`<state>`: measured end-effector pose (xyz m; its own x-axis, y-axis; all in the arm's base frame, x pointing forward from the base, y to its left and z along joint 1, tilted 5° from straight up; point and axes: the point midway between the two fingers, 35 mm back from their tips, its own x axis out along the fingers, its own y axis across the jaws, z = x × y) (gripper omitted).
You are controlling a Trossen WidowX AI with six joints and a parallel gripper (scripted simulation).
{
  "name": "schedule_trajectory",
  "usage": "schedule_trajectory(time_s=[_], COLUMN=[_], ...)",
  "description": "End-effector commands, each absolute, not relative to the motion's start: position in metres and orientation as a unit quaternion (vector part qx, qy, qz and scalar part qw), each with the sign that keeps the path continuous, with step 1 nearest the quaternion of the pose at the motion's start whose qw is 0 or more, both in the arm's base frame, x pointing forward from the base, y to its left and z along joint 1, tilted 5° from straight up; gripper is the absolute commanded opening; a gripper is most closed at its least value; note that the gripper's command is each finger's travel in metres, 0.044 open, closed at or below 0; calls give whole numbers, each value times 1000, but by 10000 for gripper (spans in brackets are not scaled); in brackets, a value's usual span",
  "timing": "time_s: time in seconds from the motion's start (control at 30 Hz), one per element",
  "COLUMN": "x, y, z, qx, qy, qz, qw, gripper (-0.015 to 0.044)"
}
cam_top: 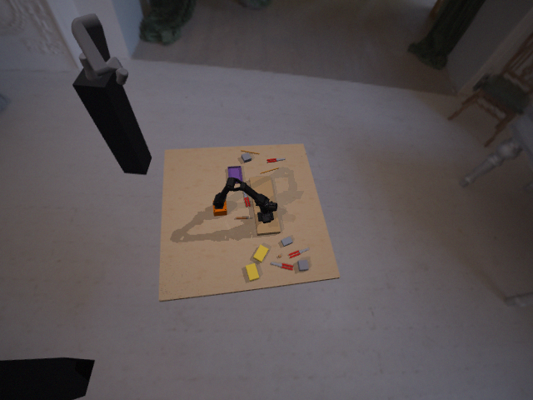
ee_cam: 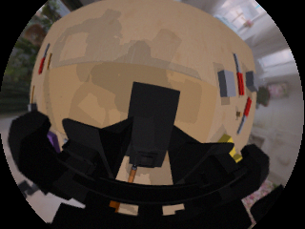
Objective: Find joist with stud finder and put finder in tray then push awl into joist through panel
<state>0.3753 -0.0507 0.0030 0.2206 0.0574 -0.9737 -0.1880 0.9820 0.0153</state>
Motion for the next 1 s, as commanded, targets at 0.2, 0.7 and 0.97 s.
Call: schedule_trajectory(time_s=[0.2,0.7,0.97], x=[379,384,386], y=[-72,-100,-114], z=[2,2,2], qx=[-56,-57,-57], qy=[620,620,620], qz=[75,75,74], qw=[779,779,779], gripper=[0,0,0])
